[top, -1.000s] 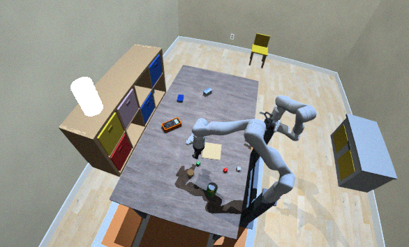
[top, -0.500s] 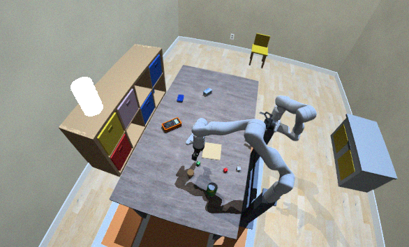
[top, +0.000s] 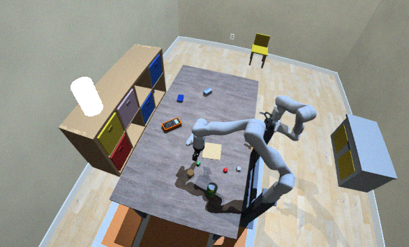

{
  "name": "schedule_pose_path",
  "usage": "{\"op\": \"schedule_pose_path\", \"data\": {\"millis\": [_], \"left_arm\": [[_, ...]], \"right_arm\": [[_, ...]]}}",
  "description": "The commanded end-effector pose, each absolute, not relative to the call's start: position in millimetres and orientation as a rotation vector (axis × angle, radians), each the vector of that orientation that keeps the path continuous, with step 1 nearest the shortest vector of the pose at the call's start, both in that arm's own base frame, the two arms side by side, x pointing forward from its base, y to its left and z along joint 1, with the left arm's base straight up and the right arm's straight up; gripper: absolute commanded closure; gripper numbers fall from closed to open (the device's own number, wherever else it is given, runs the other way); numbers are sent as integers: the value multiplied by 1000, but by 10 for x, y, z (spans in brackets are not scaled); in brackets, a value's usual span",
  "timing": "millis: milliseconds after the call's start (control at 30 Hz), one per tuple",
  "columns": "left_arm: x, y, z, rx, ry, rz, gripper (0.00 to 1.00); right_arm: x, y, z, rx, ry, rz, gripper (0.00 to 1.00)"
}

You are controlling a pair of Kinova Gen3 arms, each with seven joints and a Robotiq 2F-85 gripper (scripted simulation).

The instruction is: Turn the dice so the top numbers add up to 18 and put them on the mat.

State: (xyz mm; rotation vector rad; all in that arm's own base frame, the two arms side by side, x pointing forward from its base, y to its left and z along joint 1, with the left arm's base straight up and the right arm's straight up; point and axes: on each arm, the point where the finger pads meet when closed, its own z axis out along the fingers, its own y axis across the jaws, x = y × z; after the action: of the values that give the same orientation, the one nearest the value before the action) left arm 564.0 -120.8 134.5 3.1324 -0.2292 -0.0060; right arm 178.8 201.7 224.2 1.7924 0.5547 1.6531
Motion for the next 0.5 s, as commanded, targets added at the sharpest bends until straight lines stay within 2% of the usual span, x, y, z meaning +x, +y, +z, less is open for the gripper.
{"op": "schedule_pose_path", "data": {"millis": [0, 467], "left_arm": [[5640, -1210, 1340, 3137, -155, -5, 2], [5606, -1212, 1228, 3110, 437, -17, 2]], "right_arm": [[1789, 2017, 2247, 1793, 554, 1654, 2], [1789, 2017, 2247, 1793, 554, 1654, 2]]}}
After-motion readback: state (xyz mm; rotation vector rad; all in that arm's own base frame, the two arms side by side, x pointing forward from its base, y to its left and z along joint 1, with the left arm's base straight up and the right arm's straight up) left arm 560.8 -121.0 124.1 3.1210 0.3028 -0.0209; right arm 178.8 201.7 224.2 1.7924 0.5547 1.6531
